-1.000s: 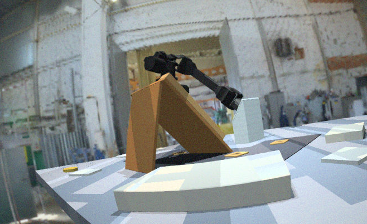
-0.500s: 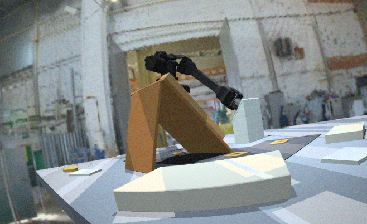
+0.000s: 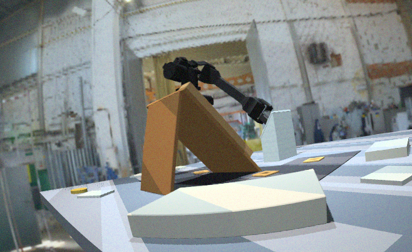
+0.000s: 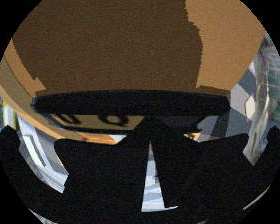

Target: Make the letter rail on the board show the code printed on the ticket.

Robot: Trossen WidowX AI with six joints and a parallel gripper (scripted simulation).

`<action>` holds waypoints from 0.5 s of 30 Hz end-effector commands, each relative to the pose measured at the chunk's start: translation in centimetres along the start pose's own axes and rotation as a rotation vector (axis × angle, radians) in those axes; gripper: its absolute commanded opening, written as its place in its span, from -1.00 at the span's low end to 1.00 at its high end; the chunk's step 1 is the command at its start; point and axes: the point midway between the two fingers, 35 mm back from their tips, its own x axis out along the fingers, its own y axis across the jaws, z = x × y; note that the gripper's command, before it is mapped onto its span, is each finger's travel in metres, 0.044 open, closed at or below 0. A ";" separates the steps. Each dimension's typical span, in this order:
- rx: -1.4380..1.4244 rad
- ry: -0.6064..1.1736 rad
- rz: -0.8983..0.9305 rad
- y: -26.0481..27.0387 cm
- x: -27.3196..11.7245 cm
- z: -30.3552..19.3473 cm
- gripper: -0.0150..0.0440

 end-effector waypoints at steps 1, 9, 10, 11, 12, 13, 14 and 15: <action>0.001 0.000 0.005 0.0 -0.4 -0.3 -0.49; 0.000 0.001 0.006 0.0 -1.3 -1.2 -0.49; 0.000 0.001 0.006 0.0 -1.5 -1.3 -0.49; 0.000 0.001 0.006 0.0 -1.6 -1.4 -0.49; 0.000 0.001 0.006 0.0 -1.7 -1.6 -0.49; 0.000 0.001 0.006 0.0 -1.7 -1.6 -0.49; 0.000 0.001 0.006 0.1 -1.7 -1.6 -0.49; 0.000 0.001 0.006 0.1 -1.8 -1.7 -0.49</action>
